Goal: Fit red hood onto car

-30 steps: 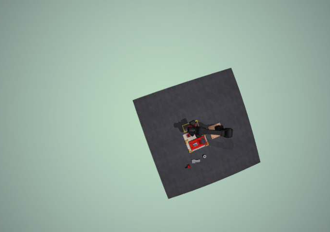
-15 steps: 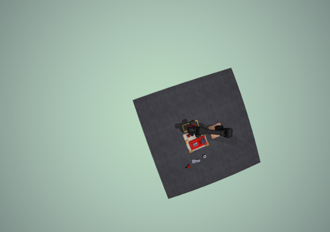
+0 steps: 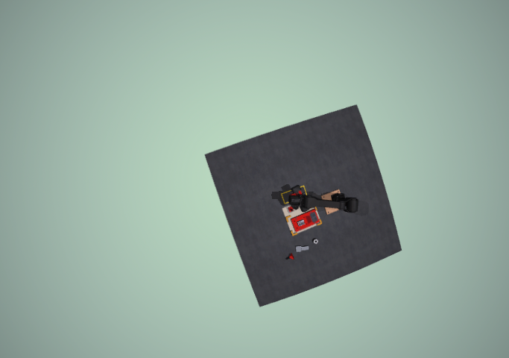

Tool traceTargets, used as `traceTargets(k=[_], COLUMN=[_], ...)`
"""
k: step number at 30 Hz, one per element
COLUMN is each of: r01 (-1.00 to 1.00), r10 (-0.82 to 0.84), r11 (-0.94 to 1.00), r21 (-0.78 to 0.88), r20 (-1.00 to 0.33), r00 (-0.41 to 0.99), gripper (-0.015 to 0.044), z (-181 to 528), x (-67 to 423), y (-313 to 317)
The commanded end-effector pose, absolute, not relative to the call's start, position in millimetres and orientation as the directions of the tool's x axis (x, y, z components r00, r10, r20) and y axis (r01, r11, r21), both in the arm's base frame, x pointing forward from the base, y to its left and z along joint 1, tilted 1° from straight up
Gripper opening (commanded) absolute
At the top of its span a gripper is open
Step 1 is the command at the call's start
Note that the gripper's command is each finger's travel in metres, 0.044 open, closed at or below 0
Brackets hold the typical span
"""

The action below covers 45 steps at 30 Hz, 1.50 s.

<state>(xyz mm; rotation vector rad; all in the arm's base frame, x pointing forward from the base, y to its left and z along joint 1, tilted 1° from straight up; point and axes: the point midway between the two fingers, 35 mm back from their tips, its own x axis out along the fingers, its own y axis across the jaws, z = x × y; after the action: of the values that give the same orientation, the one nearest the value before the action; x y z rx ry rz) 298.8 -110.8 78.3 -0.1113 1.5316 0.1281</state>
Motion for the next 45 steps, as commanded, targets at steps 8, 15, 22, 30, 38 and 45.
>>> traceTargets(k=[8,15,22,30,38,45], r01=[-0.149,-0.149,-0.149,-0.149,-0.149,-0.149], r10=[0.014,0.014,0.014,0.014,0.014,0.014], r11=[0.989,0.989,0.989,0.989,0.989,0.989], r21=[0.01,0.01,0.01,0.01,0.01,0.01], r20=[-1.0,-1.0,-1.0,-1.0,-1.0,-1.0], r00=[0.024,0.024,0.024,0.024,0.024,0.024], gripper=[0.044,0.044,0.044,0.044,0.044,0.044], z=[67.6,62.7,57.8,55.3,52.2,48.8], x=[297.2,297.2,297.2,297.1,297.3,297.4], y=[-110.7,-110.7,-110.9,-110.9,-110.9,-110.9])
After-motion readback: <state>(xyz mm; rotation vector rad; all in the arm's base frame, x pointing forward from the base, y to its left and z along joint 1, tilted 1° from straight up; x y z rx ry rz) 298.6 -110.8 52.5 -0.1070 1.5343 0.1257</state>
